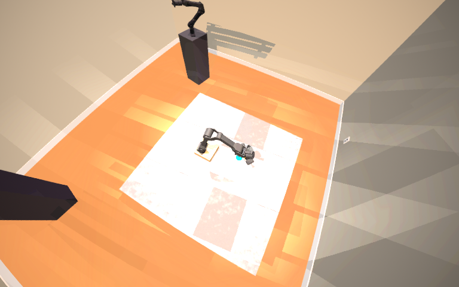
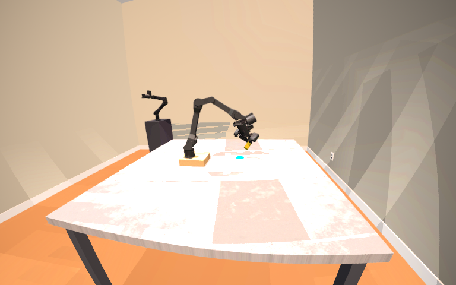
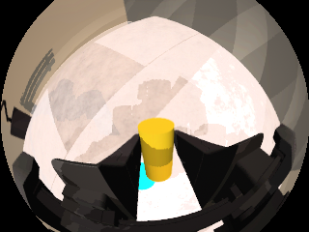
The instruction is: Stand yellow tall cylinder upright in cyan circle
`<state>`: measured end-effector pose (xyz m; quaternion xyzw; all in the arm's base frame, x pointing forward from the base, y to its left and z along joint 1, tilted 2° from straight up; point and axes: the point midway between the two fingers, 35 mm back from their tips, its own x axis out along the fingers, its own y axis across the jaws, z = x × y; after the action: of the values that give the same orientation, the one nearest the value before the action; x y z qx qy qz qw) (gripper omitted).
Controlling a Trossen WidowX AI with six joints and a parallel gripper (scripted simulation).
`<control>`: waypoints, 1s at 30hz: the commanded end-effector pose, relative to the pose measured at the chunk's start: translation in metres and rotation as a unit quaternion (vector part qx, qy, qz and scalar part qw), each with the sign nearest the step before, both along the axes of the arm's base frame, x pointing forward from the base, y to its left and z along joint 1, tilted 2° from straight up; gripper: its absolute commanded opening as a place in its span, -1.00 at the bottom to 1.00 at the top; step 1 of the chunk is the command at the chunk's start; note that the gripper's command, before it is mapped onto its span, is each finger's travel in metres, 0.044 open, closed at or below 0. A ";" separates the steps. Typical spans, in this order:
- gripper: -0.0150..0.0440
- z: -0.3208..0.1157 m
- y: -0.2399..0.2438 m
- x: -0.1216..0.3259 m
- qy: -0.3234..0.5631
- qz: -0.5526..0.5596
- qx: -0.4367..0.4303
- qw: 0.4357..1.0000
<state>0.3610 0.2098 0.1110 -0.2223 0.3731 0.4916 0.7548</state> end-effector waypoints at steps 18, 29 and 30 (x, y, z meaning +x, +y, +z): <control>-0.14 0.002 -0.001 0.007 -0.021 -0.009 0.070 0.997; -0.14 0.003 -0.003 0.009 -0.031 -0.011 0.104 0.994; -0.14 0.003 -0.003 0.009 -0.032 -0.011 0.107 0.994</control>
<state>0.3700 0.2066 0.1108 -0.1590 0.3050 0.5109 0.7878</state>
